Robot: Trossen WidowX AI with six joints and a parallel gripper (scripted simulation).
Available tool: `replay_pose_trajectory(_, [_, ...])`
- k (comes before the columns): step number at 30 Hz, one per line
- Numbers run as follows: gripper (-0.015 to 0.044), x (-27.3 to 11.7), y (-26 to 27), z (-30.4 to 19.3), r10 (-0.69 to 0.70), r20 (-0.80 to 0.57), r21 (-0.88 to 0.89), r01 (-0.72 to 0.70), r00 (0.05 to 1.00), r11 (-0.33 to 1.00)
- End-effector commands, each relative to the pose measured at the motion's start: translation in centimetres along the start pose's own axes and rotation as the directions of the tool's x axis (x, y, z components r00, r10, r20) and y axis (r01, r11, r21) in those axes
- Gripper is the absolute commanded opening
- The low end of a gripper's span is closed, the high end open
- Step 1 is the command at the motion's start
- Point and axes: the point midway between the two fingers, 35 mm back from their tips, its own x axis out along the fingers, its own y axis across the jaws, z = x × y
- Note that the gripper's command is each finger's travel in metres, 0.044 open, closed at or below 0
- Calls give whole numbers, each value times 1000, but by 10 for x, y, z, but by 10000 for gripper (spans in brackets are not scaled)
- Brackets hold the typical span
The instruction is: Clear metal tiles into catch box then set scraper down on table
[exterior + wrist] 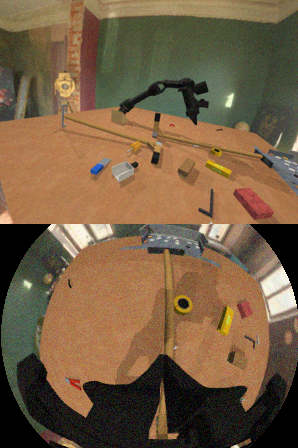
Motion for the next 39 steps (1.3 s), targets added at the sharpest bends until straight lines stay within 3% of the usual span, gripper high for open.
replay_pose_trajectory(1, [0, 0, 0, 0, 0, 0, 0, 0, 1000, 1000])
replay_pose_trajectory(32, [0, 0, 0, 0, 0, 0, 0, 0, 1000, 1000])
replay_pose_trajectory(39, [184, -19, -7, 3, -1, 45, 7, 1, 999, 1000])
